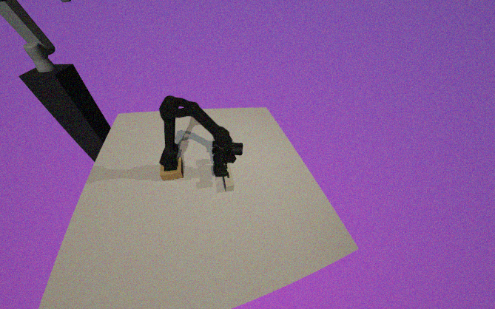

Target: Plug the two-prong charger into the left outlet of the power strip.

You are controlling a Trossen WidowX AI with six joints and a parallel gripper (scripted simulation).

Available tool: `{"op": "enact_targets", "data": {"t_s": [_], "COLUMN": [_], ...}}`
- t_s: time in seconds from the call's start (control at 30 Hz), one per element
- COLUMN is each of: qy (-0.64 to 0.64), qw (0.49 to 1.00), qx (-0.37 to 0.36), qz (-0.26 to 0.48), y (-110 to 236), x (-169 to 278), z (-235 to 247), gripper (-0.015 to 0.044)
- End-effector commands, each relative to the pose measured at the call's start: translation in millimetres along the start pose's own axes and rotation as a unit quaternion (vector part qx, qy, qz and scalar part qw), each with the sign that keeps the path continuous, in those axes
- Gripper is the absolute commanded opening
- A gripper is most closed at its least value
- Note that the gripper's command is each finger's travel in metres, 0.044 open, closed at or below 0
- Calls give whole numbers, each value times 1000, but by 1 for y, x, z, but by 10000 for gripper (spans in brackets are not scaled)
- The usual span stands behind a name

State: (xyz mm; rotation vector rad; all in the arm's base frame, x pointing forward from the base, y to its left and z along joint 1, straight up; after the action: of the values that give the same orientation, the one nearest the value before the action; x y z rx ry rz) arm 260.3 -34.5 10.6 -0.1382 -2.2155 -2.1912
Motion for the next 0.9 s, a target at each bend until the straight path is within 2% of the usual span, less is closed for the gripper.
{"op": "enact_targets", "data": {"t_s": [0.0, 0.87], "qy": [1, 1], "qw": [1000, 1000], "qx": [-2, -2], "qz": [-18, -18], "y": [2, 2], "x": [-9, -6], "z": [1, 1], "gripper": [0, 0]}}
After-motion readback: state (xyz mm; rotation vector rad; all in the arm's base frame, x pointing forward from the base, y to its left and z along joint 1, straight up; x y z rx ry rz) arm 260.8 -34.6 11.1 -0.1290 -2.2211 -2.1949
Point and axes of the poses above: the point midway between the two fingers, 35 mm back from their tips, its own y axis back along the fingers, its own z axis across the jaws, x = y × z, the point moved 1 cm from there along y, back along the fingers, and after that the axes turned 3 degrees about -y, right-handed, at the moved point
